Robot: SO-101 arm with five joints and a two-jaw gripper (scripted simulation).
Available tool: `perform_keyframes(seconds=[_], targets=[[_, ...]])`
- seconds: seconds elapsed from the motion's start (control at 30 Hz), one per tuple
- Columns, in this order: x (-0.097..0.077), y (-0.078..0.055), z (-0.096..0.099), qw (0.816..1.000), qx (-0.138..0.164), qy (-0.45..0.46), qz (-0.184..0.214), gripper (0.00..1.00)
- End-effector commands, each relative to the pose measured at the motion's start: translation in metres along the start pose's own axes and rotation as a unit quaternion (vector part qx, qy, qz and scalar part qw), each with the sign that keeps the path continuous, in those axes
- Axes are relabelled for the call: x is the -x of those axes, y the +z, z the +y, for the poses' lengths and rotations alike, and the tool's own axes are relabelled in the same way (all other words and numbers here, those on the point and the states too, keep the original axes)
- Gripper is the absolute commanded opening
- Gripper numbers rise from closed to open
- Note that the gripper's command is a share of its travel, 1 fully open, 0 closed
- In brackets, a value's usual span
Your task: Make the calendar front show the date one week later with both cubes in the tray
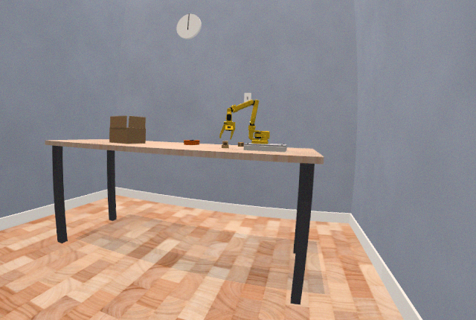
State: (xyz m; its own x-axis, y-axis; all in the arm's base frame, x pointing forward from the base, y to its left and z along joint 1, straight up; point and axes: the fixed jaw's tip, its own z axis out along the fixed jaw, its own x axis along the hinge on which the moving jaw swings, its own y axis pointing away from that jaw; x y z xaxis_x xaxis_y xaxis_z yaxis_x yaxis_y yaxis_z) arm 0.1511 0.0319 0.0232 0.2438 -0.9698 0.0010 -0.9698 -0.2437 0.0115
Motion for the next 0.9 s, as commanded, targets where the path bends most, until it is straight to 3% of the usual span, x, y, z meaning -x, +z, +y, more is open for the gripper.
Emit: perform_keyframes(seconds=[0.0, 0.37, 0.87], targets=[[0.001, 0.008, 0.002, 1.000, 0.006, 0.002, -0.001, 0.35], [0.001, 0.025, 0.003, 1.000, 0.006, 0.002, -0.001, 0.35], [0.001, 0.033, 0.004, 1.000, 0.006, 0.002, -0.001, 0.35]])
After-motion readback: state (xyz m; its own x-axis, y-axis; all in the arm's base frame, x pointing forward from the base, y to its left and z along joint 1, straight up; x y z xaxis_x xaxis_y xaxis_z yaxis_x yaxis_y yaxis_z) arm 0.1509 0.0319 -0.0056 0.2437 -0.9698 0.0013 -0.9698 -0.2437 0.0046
